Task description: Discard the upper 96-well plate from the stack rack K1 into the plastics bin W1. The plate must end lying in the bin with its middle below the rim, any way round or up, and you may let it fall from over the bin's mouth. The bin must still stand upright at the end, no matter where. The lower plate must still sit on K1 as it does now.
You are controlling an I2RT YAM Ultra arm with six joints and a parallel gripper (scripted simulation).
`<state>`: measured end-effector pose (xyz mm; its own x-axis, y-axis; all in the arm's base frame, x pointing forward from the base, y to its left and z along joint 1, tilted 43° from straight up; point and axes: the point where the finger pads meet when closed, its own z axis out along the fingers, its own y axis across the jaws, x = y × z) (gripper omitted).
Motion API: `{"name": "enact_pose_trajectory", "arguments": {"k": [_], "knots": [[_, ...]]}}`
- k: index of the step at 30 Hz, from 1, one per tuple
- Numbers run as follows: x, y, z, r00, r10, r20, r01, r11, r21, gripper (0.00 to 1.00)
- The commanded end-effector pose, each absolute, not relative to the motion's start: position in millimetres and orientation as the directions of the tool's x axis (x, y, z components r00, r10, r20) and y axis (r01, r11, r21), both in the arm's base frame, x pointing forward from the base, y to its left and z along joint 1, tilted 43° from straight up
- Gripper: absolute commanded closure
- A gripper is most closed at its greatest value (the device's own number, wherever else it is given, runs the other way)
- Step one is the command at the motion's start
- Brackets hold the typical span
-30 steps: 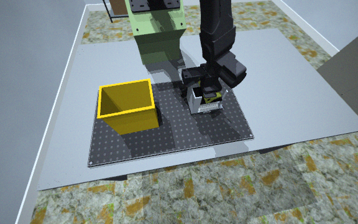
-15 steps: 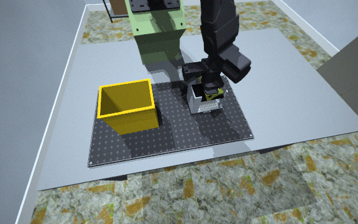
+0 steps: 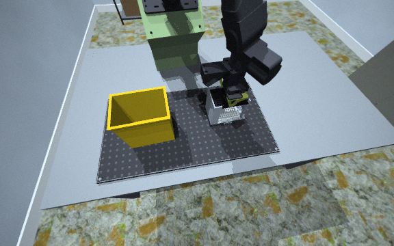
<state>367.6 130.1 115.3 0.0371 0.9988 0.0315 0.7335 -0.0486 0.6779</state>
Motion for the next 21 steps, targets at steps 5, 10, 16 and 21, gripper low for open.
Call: {"name": "enact_pose_trajectory", "arguments": {"k": [5,10,16,21], "knots": [[357.9,134.1,129.8,0.026,0.999,0.040,0.726,-0.047,0.686,1.00],[352.2,134.0,135.9,0.026,0.999,0.041,0.726,-0.047,0.686,1.00],[347.7,134.0,140.8,0.026,0.999,0.041,0.726,-0.047,0.686,1.00],[342.0,133.9,146.9,0.026,0.999,0.041,0.726,-0.047,0.686,1.00]]}}
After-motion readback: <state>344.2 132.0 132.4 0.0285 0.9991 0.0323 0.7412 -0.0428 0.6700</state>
